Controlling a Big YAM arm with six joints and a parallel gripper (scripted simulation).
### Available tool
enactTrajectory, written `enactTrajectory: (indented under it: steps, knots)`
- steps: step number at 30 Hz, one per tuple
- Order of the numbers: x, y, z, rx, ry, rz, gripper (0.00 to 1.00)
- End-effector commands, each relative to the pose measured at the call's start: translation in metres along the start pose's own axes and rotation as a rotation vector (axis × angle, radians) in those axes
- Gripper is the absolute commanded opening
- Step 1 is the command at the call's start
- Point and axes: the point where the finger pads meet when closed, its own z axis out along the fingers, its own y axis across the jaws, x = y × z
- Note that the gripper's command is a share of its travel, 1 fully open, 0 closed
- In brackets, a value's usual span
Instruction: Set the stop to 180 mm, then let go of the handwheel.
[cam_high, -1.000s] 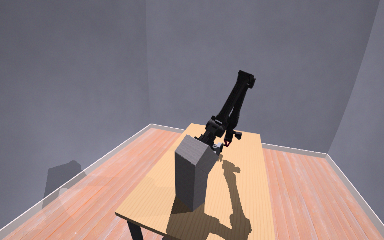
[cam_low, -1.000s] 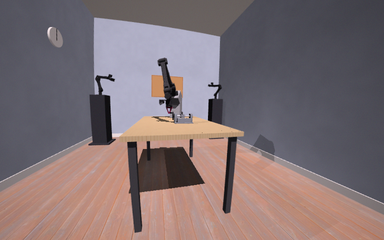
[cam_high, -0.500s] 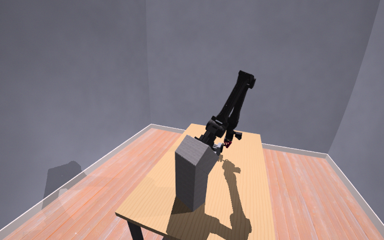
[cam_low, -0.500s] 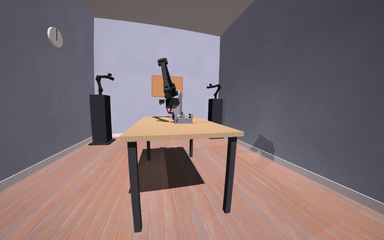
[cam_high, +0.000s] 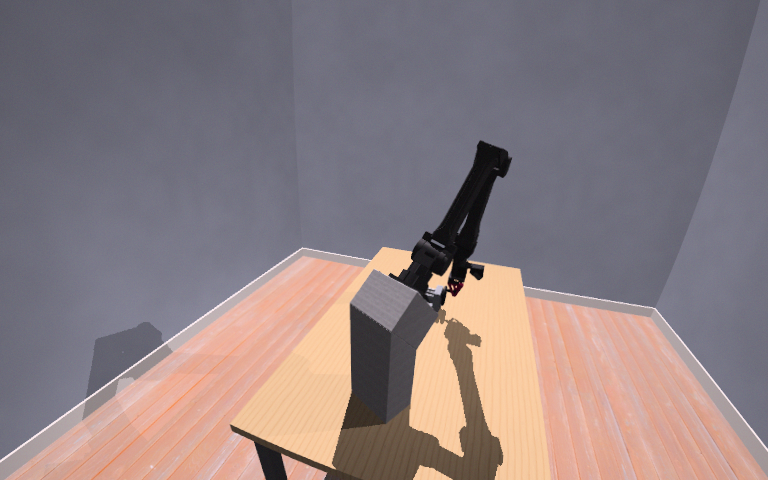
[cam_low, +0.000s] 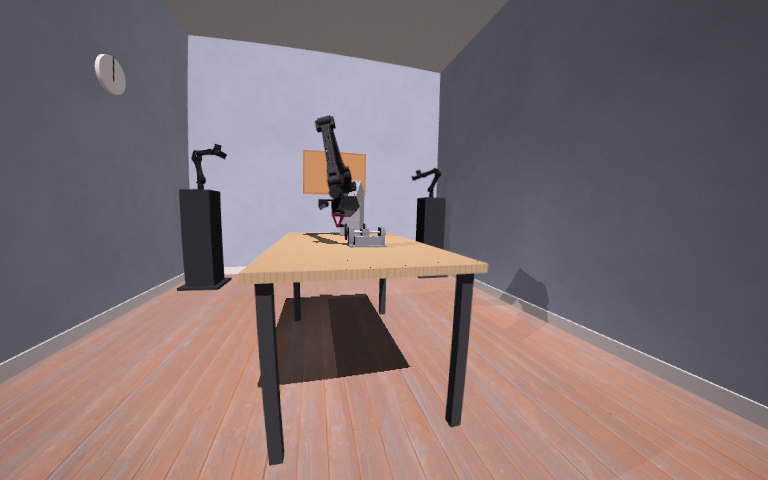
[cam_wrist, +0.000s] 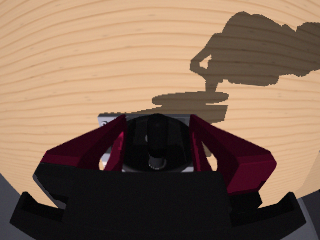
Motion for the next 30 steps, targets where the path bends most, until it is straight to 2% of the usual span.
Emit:
enactTrajectory:
  steps: [1,8,10,14,15,19,22,24,26,27,30]
  knots:
    - [-0.001,0.013,-0.006,-0.020,-0.001,0.009,0.53]
    - [-0.001,0.013,-0.006,-0.020,-0.002,0.009,0.53]
    - [-0.003,0.016,-0.016,-0.035,-0.003,0.012,0.53]
    - [0.003,0.007,-0.021,-0.020,0.002,0.007,0.53]
    - [0.001,0.014,-0.029,-0.032,0.000,0.010,0.53]
    - [0.002,0.006,-0.066,-0.020,0.002,0.007,0.53]
    - [-0.004,0.025,-0.103,-0.055,-0.004,0.018,0.53]
    - [-0.003,0.022,-0.114,-0.050,-0.002,0.017,0.53]
    - [0.000,0.009,-0.113,-0.028,0.002,0.010,0.53]
    - [-0.001,-0.001,-0.098,0.014,-0.002,0.011,0.53]
    - [-0.004,-0.002,-0.098,0.016,-0.006,0.015,0.53]
